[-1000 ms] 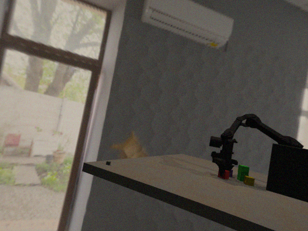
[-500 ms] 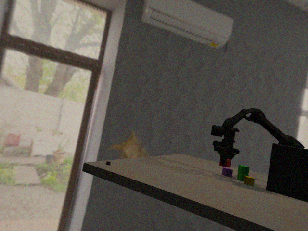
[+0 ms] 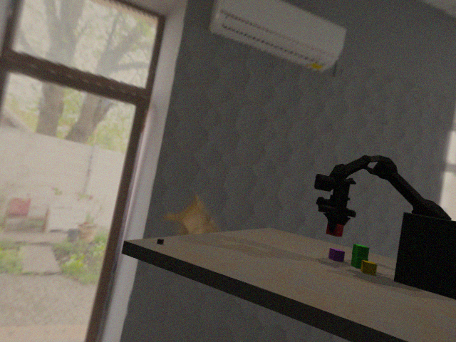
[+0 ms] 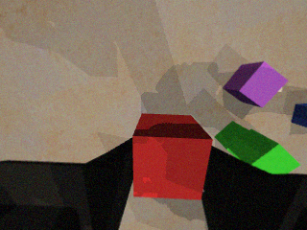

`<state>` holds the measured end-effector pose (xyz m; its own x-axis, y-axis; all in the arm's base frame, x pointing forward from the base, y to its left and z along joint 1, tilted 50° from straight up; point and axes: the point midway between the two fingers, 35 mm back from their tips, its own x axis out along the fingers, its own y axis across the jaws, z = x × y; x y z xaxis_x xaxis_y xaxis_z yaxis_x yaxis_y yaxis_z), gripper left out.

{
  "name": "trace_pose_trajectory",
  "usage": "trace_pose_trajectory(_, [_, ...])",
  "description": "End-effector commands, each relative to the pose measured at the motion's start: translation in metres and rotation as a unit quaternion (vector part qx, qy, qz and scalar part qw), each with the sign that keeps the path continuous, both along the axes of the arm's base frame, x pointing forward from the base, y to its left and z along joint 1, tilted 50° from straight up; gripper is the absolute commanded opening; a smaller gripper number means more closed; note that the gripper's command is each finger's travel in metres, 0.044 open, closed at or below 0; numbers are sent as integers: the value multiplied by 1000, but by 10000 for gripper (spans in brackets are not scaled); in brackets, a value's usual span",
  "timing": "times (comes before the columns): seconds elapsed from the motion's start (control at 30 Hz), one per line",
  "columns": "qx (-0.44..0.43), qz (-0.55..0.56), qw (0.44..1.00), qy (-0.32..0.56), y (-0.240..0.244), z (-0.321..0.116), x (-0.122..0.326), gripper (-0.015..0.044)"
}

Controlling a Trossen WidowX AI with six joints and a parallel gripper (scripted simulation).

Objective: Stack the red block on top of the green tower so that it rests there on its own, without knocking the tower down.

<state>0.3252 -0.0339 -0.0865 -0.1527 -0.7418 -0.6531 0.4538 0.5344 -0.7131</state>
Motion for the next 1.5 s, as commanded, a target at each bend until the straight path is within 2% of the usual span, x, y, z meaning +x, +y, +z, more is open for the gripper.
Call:
trace_pose_trajectory(0.0, [2, -3, 1000, -3, 1, 4, -1, 0])
trace_pose_trajectory(0.93, [0, -3, 1000, 0, -47, 79, -83, 0])
trace_pose_trajectory(1.17, [0, -3, 1000, 1, -54, 88, -104, 0])
trace_pose_trajectory(1.47, [0, -3, 1000, 1, -61, 82, -106, 0])
